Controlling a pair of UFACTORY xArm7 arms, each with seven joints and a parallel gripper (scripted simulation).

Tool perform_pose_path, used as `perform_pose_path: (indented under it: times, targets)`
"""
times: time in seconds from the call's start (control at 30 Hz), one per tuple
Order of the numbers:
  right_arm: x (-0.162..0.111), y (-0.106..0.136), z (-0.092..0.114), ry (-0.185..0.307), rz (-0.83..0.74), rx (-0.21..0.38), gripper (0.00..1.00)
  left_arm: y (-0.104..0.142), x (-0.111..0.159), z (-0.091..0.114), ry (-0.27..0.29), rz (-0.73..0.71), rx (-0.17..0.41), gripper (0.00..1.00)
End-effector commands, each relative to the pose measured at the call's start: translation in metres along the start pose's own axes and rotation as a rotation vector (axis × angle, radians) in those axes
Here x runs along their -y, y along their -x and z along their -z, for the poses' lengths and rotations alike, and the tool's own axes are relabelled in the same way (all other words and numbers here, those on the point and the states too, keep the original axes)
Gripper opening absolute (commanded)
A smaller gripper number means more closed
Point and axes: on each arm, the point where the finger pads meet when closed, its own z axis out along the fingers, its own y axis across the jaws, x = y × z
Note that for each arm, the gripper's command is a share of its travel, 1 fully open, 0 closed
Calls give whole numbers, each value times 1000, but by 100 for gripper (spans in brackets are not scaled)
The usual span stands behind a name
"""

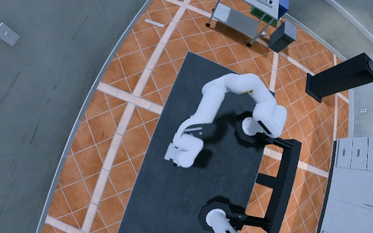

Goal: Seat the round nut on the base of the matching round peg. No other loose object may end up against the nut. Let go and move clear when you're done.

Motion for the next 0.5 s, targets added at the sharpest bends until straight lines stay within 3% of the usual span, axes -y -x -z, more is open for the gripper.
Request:
perform_pose_path:
  times: [0.0, 0.47]
  targets:
    - [6, 4, 3, -8, 12, 11, 60, 0, 0, 1, 0, 0, -2, 100]
    - [17, 14, 8, -22, 36, 33, 60, 0, 0, 1, 0, 0, -2, 100]
